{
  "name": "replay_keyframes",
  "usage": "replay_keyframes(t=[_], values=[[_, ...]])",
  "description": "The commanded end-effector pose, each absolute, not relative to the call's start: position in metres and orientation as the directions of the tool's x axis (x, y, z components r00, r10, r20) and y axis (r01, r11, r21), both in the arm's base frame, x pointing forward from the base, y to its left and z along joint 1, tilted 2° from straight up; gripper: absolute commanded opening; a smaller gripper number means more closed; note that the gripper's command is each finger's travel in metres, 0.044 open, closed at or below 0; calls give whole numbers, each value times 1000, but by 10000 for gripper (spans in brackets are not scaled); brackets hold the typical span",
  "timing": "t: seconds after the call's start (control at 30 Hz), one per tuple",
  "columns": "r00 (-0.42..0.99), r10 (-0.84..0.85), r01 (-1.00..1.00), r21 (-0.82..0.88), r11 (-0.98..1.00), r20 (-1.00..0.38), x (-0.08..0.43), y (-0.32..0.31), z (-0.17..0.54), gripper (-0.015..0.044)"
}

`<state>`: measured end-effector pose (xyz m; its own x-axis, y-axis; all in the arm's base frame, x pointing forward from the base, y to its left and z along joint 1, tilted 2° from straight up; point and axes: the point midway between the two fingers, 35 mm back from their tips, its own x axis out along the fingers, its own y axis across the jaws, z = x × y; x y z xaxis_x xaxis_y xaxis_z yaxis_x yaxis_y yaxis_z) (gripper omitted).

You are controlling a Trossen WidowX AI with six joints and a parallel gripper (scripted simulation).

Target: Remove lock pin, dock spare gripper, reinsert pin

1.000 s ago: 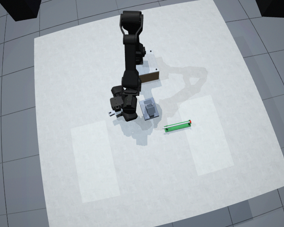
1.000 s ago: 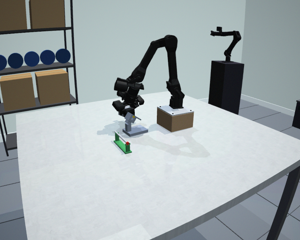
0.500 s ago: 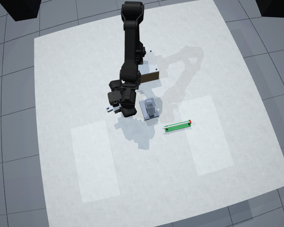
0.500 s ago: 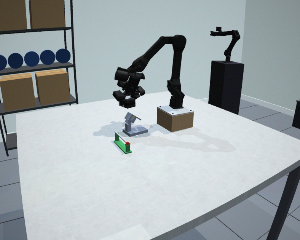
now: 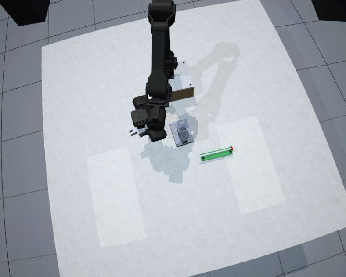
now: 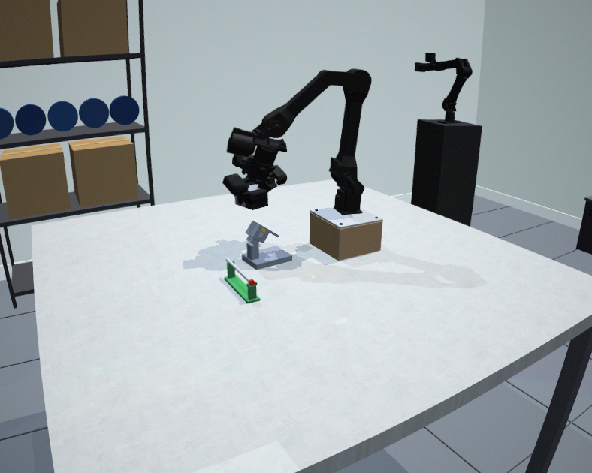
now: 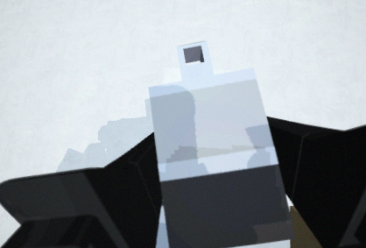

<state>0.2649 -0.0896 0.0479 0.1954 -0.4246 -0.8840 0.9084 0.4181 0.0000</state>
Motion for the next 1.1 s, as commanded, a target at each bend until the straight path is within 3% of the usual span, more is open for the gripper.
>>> replay_keyframes(t=[0.0, 0.57, 1.07], values=[[186, -435, 885, -43, 464, -881, 263, -85, 47, 0], [134, -517, 575, -358, 736, -846, 249, -48, 45, 0], [141, -607, 171, -584, 793, -782, 235, -22, 49, 0]])
